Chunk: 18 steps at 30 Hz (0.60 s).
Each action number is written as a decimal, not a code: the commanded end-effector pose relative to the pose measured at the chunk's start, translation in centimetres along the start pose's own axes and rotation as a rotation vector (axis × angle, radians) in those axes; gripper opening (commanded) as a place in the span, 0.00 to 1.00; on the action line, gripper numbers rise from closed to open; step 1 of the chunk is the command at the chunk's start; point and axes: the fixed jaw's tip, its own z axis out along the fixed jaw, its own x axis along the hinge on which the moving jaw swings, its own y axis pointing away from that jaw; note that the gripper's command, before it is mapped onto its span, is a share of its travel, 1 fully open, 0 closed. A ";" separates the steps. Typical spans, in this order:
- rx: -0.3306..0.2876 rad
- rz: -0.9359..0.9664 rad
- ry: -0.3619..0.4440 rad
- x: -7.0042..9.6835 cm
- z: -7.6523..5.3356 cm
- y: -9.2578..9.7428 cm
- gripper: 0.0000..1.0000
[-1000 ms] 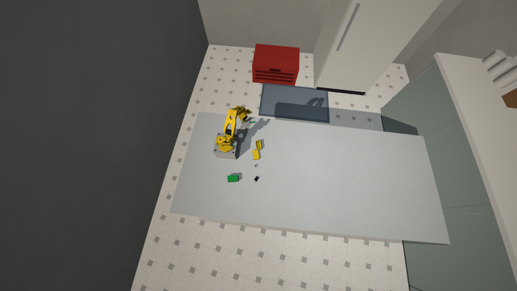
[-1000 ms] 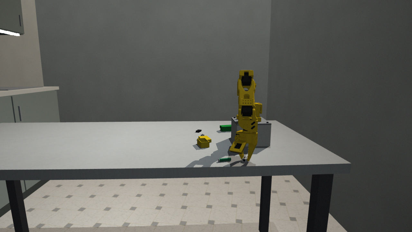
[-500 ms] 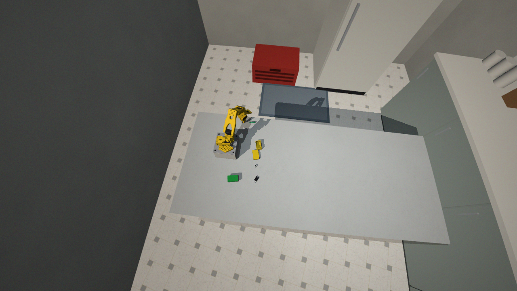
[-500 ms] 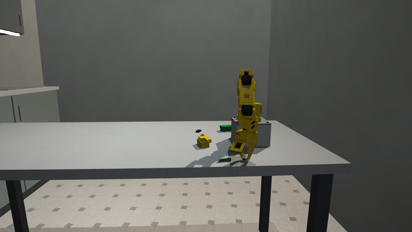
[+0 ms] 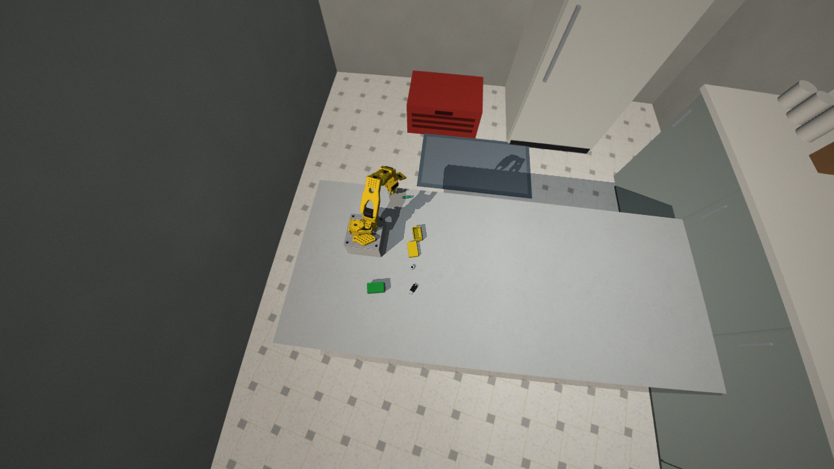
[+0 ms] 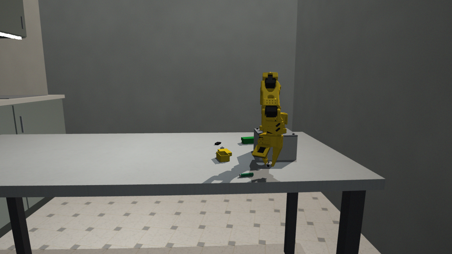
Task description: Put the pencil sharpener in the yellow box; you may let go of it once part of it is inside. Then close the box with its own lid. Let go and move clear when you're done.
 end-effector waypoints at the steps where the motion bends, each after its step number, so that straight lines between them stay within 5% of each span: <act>1: -0.003 -0.001 -0.004 0.1 -1.2 0.0 0.06; 18: -0.003 -0.001 -0.004 0.2 -2.4 -0.1 0.06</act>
